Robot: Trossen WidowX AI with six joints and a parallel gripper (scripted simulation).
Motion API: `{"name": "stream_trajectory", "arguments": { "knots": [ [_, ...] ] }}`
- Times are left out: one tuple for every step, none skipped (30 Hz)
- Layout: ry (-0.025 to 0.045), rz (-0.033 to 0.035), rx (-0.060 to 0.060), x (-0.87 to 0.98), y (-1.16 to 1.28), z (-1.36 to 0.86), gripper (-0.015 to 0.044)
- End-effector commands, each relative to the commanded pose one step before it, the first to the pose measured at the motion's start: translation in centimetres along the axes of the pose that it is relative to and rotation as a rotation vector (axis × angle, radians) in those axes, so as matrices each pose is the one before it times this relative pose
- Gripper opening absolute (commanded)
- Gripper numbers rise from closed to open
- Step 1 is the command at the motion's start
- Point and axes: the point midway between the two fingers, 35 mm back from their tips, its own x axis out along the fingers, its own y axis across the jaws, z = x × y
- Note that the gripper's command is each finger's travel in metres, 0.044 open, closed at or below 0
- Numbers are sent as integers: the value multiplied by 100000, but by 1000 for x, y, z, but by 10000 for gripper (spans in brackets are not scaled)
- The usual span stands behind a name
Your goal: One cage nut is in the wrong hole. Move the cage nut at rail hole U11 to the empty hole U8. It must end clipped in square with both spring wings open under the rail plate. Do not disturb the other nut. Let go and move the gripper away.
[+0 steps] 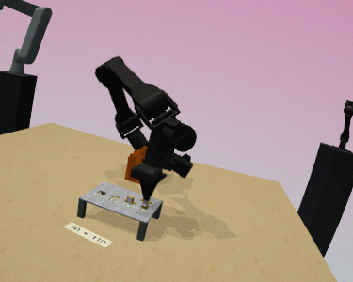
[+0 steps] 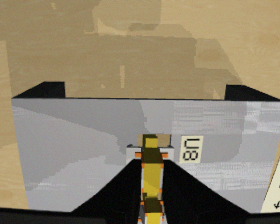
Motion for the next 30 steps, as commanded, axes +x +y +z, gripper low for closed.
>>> {"name": "stream_trajectory", "arguments": {
  "knots": [
    [-138,994,159,125,36,137,26],
    [0,26,0,0,-2,0,26],
    [0,53,0,1,-3,1,26],
    [1,77,-1,1,-4,1,26],
    [1,101,-1,1,-6,1,26],
    [1,125,-1,2,-7,2,26],
    [1,148,-1,2,-9,2,26],
    [2,159,-1,2,-9,2,26],
    [2,162,-1,2,-9,2,26],
    [2,162,-1,2,-9,2,26],
    [2,162,-1,2,-9,2,26],
    [2,154,-1,2,-9,2,26],
    [2,153,-1,2,-9,2,26],
    [2,154,-1,2,-9,2,26],
    [2,154,0,2,-9,2,26],
    [0,24,0,0,-2,0,26],
    [0,22,0,0,-2,0,26],
    [0,21,0,0,-2,0,26],
    [0,20,0,0,-3,0,26],
    [1,39,0,0,-5,0,26],
    [1,60,0,1,-8,1,26],
    [0,19,0,0,-3,0,26],
    [1,38,0,0,-6,0,26],
    [1,54,0,1,-9,1,26],
    [2,70,0,1,-11,1,26],
    [2,87,0,1,-14,1,26],
    [2,104,0,1,-17,1,26],
    [3,114,1,1,-18,1,26],
    [3,117,1,1,-19,1,26],
    [3,117,1,1,-19,1,26]
  ]
}}
